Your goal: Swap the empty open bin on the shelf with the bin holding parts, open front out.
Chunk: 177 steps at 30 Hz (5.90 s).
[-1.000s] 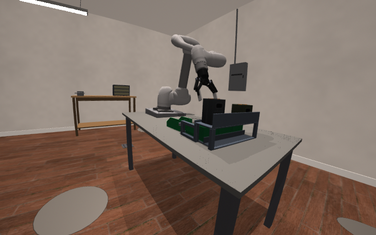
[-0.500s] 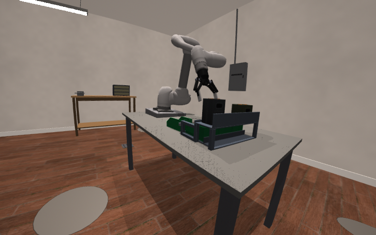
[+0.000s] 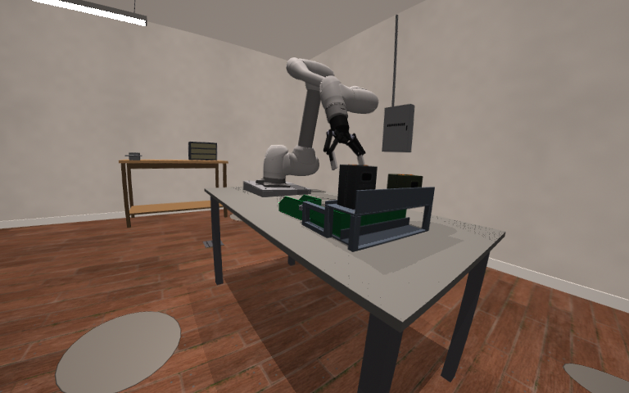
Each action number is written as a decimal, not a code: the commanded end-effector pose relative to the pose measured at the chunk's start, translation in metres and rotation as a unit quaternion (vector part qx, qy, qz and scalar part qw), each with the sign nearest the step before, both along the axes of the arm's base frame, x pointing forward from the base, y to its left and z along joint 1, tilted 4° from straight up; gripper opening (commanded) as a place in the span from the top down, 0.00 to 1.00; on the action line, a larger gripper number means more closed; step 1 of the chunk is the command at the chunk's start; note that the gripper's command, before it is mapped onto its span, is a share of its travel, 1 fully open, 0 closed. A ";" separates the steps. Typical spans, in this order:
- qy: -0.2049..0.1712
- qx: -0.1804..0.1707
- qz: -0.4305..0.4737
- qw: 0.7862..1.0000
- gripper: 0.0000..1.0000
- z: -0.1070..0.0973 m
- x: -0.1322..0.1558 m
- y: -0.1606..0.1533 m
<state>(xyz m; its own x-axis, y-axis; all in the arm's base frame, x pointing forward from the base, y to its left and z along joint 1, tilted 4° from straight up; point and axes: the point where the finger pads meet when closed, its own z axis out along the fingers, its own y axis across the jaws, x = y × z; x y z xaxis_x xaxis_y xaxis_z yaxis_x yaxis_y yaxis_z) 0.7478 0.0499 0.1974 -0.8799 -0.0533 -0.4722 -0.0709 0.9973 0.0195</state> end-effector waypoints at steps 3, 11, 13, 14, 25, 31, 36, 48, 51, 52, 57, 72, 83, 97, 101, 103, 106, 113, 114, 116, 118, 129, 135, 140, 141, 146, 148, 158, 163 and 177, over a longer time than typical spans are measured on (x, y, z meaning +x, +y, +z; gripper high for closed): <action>0.000 0.000 0.000 1.000 0.00 0.000 0.000 0.000; 0.000 0.000 0.000 1.000 0.00 0.000 0.000 0.000; 0.000 0.000 0.000 1.000 0.00 0.000 0.000 0.000; 0.000 0.000 0.000 1.000 0.00 0.000 0.000 0.000; 0.000 0.000 0.000 1.000 0.00 0.000 0.000 0.000; 0.000 0.000 0.000 1.000 0.00 0.000 0.000 0.000; 0.000 0.000 0.000 1.000 0.00 0.000 0.000 0.000; 0.000 0.000 0.000 1.000 0.00 0.000 0.000 0.000; 0.000 0.000 0.000 1.000 0.00 0.000 0.000 0.000; 0.000 0.000 0.000 1.000 0.00 0.000 0.000 0.000; 0.000 0.000 0.000 1.000 0.00 0.000 0.000 0.000; 0.000 0.000 0.000 1.000 0.90 0.000 0.000 0.000; 0.000 0.000 0.000 1.000 0.90 0.000 0.000 0.000; 0.000 0.000 0.000 1.000 0.90 0.000 0.000 0.000; 0.000 0.000 0.000 1.000 0.90 0.000 0.000 0.000; 0.000 0.000 0.000 1.000 0.90 0.000 0.000 0.000; 0.004 0.000 0.000 1.000 0.90 0.000 0.000 0.000; 0.036 -0.001 0.001 0.999 0.90 0.000 0.000 0.000; 0.044 -0.001 0.001 0.999 0.90 0.000 0.000 0.000; 0.062 -0.002 0.002 0.998 0.90 0.000 0.000 0.000; 0.071 -0.002 0.003 0.997 0.90 0.000 0.000 0.000; 0.172 -0.005 0.007 0.985 0.90 0.000 0.000 0.000; 0.205 -0.006 0.008 0.979 0.90 0.000 0.000 0.000; 0.217 -0.006 0.008 0.976 0.90 0.000 0.000 0.001; 0.219 -0.007 0.009 0.976 0.90 0.000 0.000 0.001; 0.219 -0.007 0.009 0.976 0.90 0.000 0.000 0.000; 0.219 -0.007 0.009 0.976 0.90 0.000 -0.001 -0.003; 0.219 -0.010 0.022 0.975 0.90 -0.008 -0.026 -0.055; 0.218 -0.014 0.034 0.975 0.90 -0.015 -0.052 -0.098; 0.217 -0.021 0.060 0.974 0.90 -0.032 -0.119 -0.183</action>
